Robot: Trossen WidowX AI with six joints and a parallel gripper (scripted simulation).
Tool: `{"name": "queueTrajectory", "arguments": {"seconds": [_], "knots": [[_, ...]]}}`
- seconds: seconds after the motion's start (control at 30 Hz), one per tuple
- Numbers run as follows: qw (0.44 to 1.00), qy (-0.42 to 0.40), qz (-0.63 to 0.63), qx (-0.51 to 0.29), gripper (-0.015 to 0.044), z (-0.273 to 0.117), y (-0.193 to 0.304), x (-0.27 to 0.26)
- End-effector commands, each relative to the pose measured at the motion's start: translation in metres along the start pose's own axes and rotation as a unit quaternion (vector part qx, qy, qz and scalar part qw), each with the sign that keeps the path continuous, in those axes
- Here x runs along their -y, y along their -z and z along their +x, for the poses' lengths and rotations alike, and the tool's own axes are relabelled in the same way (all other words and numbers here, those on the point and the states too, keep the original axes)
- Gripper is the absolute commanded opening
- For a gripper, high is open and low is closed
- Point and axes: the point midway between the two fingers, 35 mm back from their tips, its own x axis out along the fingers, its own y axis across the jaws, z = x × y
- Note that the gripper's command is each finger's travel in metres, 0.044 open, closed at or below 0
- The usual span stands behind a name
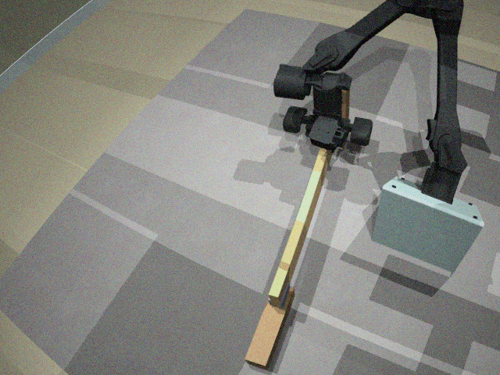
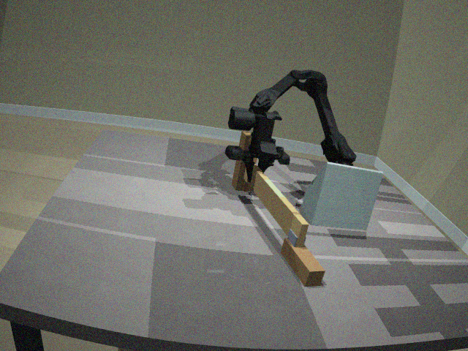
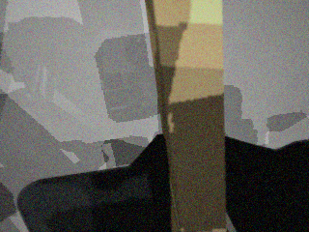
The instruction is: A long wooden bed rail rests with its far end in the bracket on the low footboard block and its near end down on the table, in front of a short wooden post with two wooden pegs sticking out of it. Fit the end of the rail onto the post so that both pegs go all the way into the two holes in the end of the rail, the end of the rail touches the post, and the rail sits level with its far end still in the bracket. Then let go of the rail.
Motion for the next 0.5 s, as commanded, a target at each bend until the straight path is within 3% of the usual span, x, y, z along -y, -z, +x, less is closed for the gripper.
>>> {"name": "queueTrajectory", "arguments": {"seconds": [0.0, 0.47], "knots": [[1.000, 0.001, -0.001, -0.001, 0.0000, -0.0012, 0.0030, 0.0004], [1.000, 0.001, -0.001, -0.001, 0.0000, -0.0015, 0.0075, 0.0005]]}}
